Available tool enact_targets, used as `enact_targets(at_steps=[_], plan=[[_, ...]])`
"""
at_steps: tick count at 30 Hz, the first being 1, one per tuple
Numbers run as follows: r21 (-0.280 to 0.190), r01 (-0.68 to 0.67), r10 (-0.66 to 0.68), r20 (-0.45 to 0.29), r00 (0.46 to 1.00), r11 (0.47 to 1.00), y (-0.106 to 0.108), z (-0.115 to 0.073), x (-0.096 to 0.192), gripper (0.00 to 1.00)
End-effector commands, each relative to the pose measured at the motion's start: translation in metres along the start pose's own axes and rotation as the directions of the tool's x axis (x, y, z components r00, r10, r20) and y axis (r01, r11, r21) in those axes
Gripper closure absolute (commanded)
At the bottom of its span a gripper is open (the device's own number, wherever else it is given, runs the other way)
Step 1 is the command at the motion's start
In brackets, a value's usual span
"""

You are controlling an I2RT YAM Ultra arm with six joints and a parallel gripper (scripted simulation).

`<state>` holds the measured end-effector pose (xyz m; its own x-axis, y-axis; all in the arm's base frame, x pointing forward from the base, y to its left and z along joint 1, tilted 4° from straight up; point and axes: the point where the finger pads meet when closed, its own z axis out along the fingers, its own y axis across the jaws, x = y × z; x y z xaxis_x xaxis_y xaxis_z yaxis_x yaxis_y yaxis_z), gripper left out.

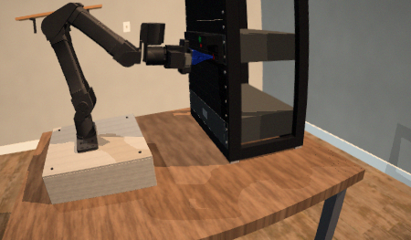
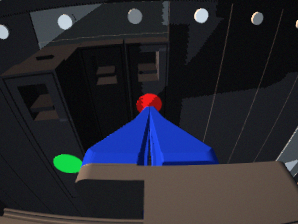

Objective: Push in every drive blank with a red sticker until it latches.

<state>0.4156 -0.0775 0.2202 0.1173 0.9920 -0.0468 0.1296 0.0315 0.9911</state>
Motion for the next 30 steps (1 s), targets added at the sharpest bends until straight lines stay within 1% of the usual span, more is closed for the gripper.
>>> enact_targets(at_steps=[1, 2, 3, 4, 8, 9, 10, 11, 14, 16, 23, 29, 30], plan=[[-0.133, 0.027, -0.026, 0.011, 1.0, 0.991, 0.047, 0.008, -0.001, 1.0], [-0.133, 0.027, -0.026, 0.011, 1.0, 0.991, 0.047, 0.007, -0.001, 1.0], [-0.142, 0.028, -0.027, 0.013, 1.0, 0.989, 0.051, 0.005, -0.001, 1.0], [-0.168, 0.031, -0.029, 0.017, 0.999, 0.985, 0.061, -0.002, -0.002, 1.0], [-0.168, 0.032, -0.028, 0.024, 0.999, 0.985, 0.059, -0.013, -0.007, 1.0], [-0.126, 0.027, -0.025, 0.018, 1.0, 0.992, 0.038, -0.018, -0.005, 1.0], [-0.126, 0.027, -0.025, 0.017, 1.0, 0.992, 0.038, -0.023, -0.005, 1.0], [-0.101, 0.023, -0.022, 0.014, 1.0, 0.995, 0.031, -0.027, -0.004, 1.0], [-0.101, 0.023, -0.022, 0.014, 1.0, 0.995, 0.029, -0.042, -0.004, 1.0], [-0.101, 0.023, -0.022, 0.014, 1.0, 0.995, 0.029, -0.042, -0.004, 1.0], [-0.101, 0.023, -0.021, 0.014, 1.0, 0.995, 0.024, -0.078, -0.003, 1.0], [-0.101, 0.023, -0.021, 0.014, 1.0, 0.995, 0.021, -0.098, -0.002, 1.0], [-0.114, 0.025, -0.023, 0.016, 1.0, 0.993, 0.027, -0.1, -0.003, 1.0]])
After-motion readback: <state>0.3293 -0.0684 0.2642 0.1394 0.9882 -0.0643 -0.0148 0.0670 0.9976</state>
